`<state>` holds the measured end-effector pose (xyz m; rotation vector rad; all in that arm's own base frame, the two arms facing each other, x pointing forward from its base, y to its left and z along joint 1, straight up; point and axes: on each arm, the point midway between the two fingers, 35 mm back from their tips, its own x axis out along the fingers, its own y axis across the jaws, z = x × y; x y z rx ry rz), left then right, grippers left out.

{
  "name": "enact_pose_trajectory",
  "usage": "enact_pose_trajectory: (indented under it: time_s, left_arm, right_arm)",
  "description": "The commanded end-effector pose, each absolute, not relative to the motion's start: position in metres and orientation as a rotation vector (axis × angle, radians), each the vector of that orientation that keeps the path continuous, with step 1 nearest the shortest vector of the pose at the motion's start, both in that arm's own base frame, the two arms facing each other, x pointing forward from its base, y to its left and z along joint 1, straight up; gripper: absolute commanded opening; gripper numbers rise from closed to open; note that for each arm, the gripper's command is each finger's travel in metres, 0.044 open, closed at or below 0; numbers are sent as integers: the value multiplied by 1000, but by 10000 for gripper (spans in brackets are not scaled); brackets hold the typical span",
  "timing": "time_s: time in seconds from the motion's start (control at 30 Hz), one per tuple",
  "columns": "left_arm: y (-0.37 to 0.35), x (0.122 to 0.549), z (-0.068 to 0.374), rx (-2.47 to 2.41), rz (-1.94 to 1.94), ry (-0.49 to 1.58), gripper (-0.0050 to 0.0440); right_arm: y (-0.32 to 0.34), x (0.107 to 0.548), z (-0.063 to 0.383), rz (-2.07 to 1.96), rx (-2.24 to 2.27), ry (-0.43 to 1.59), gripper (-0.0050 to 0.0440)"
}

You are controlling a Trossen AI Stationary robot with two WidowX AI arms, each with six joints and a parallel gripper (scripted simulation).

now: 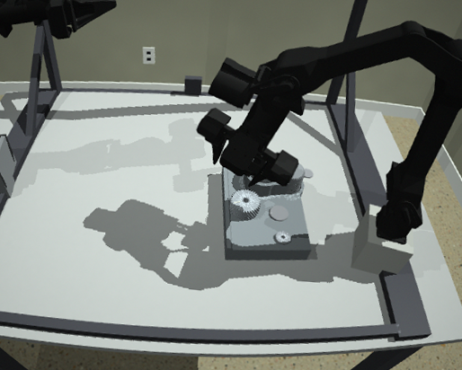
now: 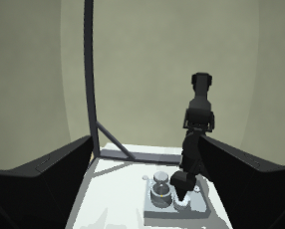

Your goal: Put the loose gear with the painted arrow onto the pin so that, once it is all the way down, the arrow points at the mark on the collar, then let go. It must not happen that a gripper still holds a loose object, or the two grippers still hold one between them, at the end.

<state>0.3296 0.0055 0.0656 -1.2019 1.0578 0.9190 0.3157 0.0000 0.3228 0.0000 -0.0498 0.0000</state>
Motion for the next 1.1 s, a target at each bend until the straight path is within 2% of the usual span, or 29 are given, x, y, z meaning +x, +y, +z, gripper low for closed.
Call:
enact_pose_trajectory:
  time_s: [0.0,0.2,0.8,1.07]
  left_arm:
    - [6,321,49,-1276,1121,1102,375]
    - [6,305,34,-1326,1343,1132,375]
    - [7,310,37,-1312,1276,1127,375]
    - [7,304,20,-1305,1288,1138,375]
  right_arm:
    - [0,314,333,0,0,-76,400]
    - [0,314,333,0,0,-76,400]
    - [0,314,333,0,0,-76,400]
    - [0,314,333,0,0,-76,400]
